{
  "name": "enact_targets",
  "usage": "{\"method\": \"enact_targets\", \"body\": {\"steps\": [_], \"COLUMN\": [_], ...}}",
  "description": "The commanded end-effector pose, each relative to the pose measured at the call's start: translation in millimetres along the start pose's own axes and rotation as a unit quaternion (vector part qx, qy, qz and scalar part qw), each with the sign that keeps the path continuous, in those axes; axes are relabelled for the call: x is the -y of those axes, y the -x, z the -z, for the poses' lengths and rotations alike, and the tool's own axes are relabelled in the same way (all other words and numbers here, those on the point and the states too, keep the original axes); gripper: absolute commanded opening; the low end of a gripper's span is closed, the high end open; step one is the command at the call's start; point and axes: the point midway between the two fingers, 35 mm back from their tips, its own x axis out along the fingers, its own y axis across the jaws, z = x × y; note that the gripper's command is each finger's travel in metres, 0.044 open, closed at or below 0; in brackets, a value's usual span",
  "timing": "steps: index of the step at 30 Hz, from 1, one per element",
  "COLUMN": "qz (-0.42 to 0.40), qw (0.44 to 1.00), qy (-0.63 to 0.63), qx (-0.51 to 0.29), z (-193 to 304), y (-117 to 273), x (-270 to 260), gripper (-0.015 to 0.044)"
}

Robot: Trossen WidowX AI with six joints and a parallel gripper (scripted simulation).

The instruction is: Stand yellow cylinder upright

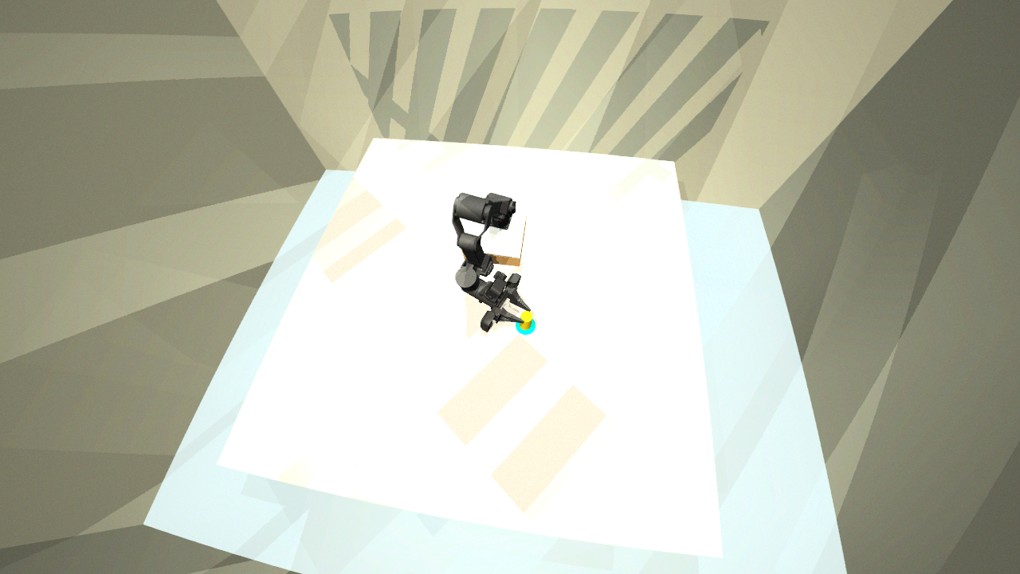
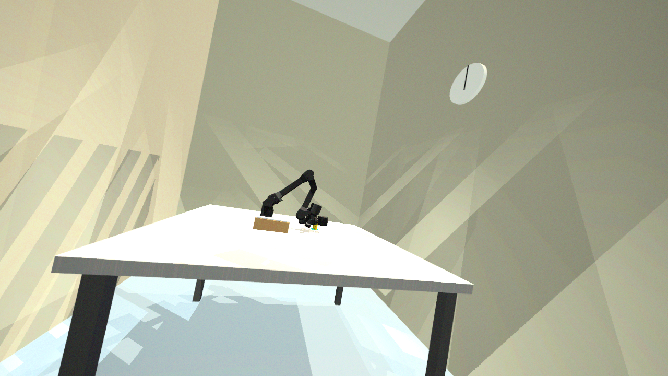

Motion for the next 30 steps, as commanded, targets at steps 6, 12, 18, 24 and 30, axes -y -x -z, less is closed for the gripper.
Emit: {"method": "enact_targets", "body": {"steps": [6,12,18,24,30], "qz": [0.002,0.003,0.005,0.007,0.008], "qw": [1.0,1.0,1.0,0.999,0.999], "qy": [0.004,-0.001,-0.022,-0.043,-0.051], "qx": [0.0,0.001,0.007,0.014,0.016], "z": [0.1,-7.5,-38.9,-70.1,-82.7], "y": [-0.2,0.6,4.2,8.7,10.7], "x": [0.7,3.1,10.6,14.0,14.2], "gripper": [0.04,0.04,0.04,0.04,0.04]}}
